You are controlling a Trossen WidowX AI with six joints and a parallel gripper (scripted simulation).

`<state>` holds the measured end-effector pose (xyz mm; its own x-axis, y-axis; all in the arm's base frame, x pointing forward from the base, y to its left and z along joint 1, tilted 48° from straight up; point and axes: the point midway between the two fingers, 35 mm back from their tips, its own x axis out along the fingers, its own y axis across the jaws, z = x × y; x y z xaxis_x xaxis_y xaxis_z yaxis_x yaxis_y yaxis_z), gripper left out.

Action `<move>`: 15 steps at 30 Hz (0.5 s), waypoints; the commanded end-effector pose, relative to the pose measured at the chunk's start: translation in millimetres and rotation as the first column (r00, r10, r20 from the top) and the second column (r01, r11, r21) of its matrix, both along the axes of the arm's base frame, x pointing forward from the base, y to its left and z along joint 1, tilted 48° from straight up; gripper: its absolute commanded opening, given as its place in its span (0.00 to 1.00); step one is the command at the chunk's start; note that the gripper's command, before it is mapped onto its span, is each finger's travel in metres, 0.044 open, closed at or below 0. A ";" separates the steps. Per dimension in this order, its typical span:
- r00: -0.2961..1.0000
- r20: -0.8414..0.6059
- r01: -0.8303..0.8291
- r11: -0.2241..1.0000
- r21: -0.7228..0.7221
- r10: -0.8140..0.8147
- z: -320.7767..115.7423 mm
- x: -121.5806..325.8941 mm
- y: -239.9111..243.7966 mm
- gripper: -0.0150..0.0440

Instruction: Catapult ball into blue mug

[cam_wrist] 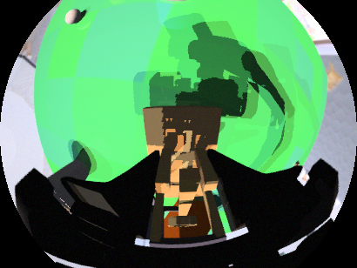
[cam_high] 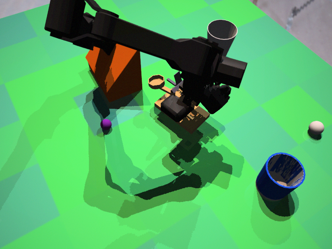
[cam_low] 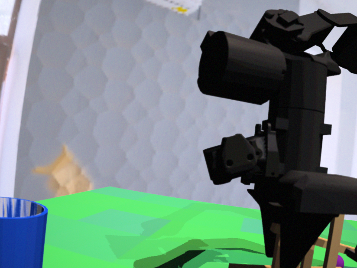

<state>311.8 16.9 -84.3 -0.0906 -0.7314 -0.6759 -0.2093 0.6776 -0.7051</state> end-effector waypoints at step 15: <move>1.000 -0.002 -0.010 1.000 -0.001 0.010 -18.9 -1.4 -19.6 0.25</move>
<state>310.1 -1.1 -101.0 -0.0925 -0.7312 -0.6759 -0.2101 0.6778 -0.7046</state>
